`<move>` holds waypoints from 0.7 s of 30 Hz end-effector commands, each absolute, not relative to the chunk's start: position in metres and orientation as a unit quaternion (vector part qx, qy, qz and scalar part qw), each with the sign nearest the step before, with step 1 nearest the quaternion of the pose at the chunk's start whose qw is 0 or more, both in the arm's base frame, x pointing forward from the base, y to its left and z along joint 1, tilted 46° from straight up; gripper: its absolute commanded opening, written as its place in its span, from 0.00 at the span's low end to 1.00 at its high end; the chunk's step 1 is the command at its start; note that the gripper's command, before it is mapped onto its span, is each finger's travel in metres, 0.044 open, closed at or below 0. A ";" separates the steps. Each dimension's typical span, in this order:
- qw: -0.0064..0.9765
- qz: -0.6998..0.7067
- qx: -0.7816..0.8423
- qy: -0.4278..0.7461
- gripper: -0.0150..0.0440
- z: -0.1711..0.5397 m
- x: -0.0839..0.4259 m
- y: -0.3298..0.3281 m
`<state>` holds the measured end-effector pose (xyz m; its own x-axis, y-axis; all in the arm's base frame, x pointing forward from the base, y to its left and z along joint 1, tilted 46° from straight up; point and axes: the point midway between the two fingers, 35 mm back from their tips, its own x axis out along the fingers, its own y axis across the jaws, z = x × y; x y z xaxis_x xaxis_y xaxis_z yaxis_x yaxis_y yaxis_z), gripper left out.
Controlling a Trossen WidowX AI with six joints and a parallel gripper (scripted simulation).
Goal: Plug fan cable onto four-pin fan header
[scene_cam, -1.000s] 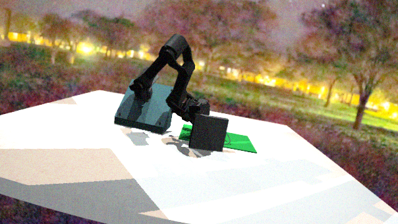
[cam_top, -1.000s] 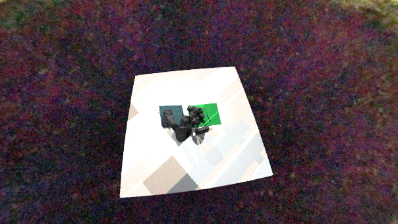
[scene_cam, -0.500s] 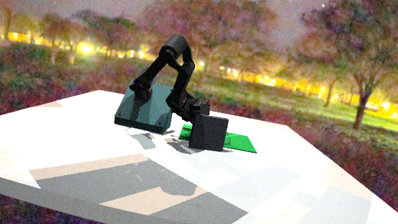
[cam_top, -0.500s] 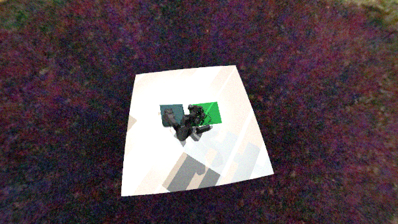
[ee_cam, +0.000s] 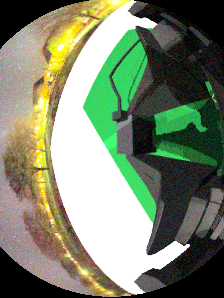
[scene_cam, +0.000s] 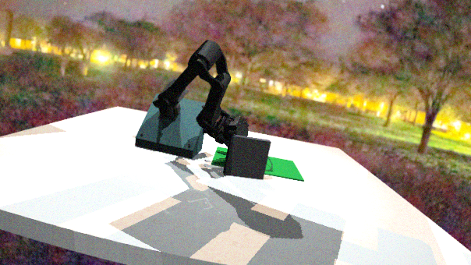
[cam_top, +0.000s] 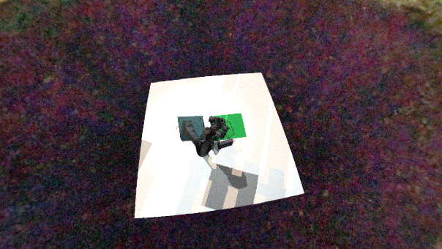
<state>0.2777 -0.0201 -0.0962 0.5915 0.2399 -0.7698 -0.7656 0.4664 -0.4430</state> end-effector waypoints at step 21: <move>0.793 0.317 -0.408 0.322 0.60 -0.096 0.278 -0.020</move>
<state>0.2777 -0.0201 -0.0962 0.5914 0.2399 -0.7698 -0.7657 0.4665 -0.4429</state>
